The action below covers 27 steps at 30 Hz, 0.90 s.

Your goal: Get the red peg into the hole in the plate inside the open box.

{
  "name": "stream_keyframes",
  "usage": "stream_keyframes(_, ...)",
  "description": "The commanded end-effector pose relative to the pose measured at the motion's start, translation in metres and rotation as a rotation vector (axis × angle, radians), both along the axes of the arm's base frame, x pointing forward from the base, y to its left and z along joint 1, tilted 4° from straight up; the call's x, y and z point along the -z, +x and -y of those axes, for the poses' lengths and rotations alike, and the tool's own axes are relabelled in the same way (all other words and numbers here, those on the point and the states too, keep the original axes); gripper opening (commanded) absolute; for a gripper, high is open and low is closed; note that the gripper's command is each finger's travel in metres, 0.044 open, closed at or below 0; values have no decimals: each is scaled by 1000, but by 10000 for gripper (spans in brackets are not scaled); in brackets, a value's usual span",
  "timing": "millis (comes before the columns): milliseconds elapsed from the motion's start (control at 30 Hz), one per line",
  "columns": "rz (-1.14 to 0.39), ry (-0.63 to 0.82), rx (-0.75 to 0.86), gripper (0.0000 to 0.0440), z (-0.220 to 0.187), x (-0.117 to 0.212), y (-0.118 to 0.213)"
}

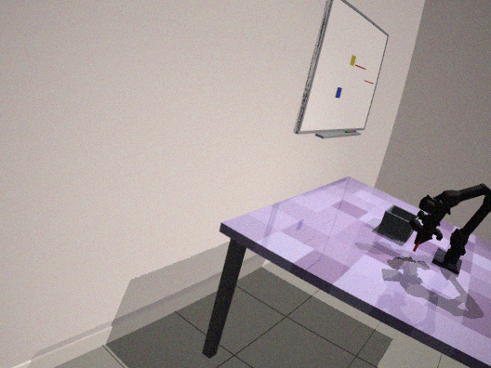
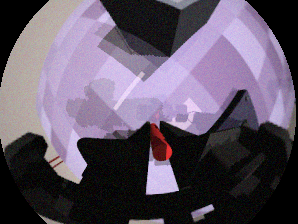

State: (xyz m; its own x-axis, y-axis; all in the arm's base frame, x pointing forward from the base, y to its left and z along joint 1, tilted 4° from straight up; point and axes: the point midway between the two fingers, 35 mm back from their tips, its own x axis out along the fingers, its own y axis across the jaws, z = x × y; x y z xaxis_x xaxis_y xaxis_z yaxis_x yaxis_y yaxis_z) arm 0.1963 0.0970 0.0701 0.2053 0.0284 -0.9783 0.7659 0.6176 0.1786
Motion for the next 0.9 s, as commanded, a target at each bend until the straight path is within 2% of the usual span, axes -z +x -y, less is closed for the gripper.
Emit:
stream_keyframes(0,36,-25,-11,0,7,-15,9)
stream_keyframes(333,105,-100,3,0,35,-55,36)
stream_keyframes(867,142,-180,113,0,99,-76,74)
